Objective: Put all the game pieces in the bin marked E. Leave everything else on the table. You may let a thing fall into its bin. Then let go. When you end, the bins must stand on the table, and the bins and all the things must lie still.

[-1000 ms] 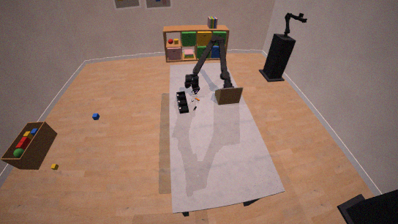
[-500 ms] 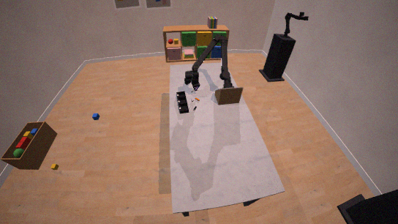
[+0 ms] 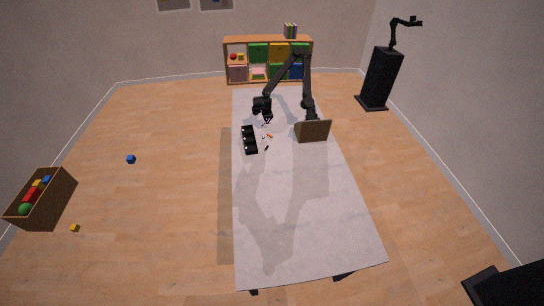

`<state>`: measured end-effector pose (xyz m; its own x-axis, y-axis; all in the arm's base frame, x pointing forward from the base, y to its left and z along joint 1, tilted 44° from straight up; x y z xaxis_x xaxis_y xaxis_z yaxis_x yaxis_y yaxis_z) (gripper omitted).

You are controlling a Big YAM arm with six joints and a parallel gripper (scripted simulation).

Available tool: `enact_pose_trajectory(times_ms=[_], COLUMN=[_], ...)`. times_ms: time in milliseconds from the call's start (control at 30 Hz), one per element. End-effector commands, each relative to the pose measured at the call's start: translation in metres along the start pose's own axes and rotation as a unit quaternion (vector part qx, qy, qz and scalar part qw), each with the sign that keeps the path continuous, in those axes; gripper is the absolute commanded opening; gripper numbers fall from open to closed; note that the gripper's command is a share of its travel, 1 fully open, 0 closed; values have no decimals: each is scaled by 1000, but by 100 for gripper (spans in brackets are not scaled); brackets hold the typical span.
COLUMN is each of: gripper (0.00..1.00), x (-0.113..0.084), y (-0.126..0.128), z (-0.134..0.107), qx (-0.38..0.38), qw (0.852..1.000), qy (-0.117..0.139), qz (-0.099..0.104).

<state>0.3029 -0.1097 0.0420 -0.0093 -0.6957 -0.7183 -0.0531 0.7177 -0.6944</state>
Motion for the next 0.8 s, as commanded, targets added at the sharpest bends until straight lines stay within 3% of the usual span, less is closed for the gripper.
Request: enact_pose_trajectory(times_ms=[0,67,300,733,767], gripper=[20,20,20,20,20], x=[-5,-22,-16,-18,-18], y=[-3,-7,11,62,66], z=[8,19,32,94,99], qx=[11,18,9,7,-29], qw=[1000,1000,1000,1000,999], qy=[-9,-22,-13,-14,-14], qz=[-1,-2,-1,1,0])
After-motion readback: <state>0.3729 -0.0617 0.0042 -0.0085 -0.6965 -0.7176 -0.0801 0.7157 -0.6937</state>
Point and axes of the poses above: the point where the finger pads meet when closed, its own x axis out along the fingers, its own y axis across the jaws, z = x × y, the point moved 2 cm from there along -x, back along the fingers, and after that the axes turned 3 degrees about x, right-handed, at the moved point
